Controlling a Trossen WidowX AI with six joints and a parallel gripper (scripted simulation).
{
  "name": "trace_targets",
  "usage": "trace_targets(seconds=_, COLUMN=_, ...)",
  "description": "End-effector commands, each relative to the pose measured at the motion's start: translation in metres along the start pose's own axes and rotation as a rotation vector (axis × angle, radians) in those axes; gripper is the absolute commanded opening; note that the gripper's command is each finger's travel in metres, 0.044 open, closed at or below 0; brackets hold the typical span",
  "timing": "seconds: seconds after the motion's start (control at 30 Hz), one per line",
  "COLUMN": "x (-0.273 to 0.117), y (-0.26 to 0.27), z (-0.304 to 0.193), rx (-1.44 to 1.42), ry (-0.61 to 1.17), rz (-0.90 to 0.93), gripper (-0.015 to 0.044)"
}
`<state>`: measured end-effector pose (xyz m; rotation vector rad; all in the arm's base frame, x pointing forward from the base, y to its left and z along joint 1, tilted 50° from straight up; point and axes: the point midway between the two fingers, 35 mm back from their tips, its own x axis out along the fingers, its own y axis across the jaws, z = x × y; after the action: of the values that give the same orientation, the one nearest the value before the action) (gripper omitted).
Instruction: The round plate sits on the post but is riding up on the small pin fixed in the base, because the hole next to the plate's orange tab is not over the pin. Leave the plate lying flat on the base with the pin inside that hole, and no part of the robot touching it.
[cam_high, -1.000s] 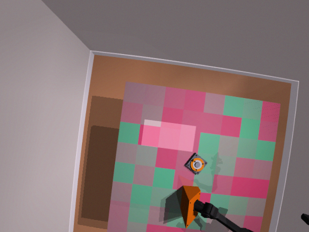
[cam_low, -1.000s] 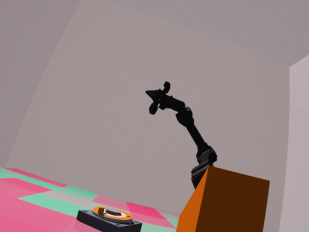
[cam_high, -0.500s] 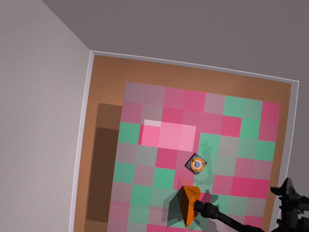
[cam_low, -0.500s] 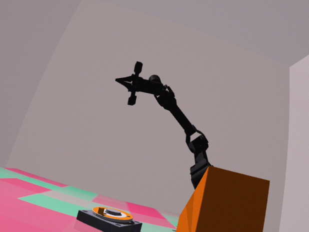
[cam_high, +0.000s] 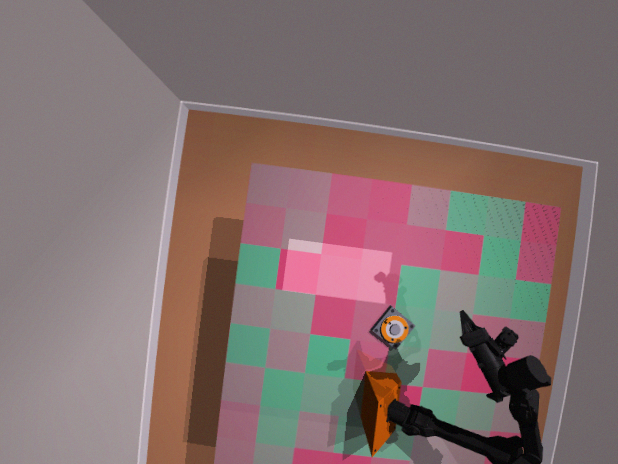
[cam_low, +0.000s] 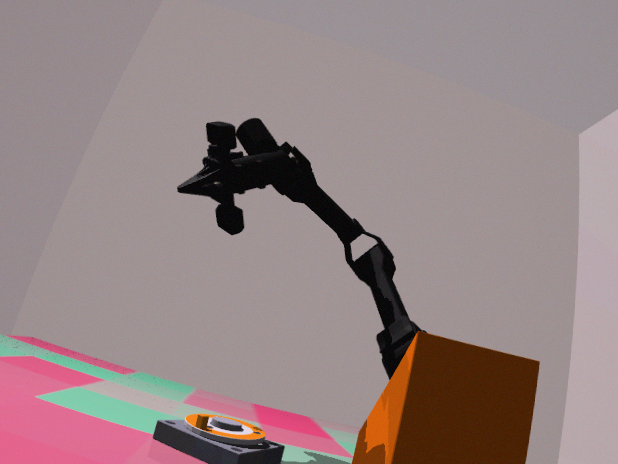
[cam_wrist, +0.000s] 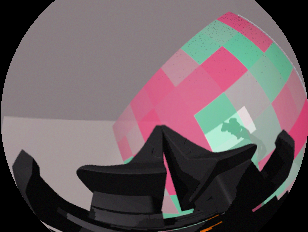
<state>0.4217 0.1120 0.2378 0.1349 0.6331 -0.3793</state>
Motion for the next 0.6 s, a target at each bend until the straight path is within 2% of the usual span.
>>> trace_targets(seconds=0.0, x=0.042, y=-0.019, z=-0.059, rx=-0.099, ry=0.146, rz=-0.139, gripper=0.0000)
trace_targets(seconds=0.27, x=0.085, y=-0.067, z=-0.165, rx=-0.346, ry=0.404, rz=-0.384, gripper=0.0000)
trace_targets(seconds=0.5, x=0.091, y=-0.129, z=-0.249, rx=-0.609, ry=0.645, rz=-0.611, gripper=0.0000)
trace_targets(seconds=0.57, x=0.089, y=-0.138, z=-0.259, rx=-0.648, ry=0.678, rz=-0.641, gripper=0.0000)
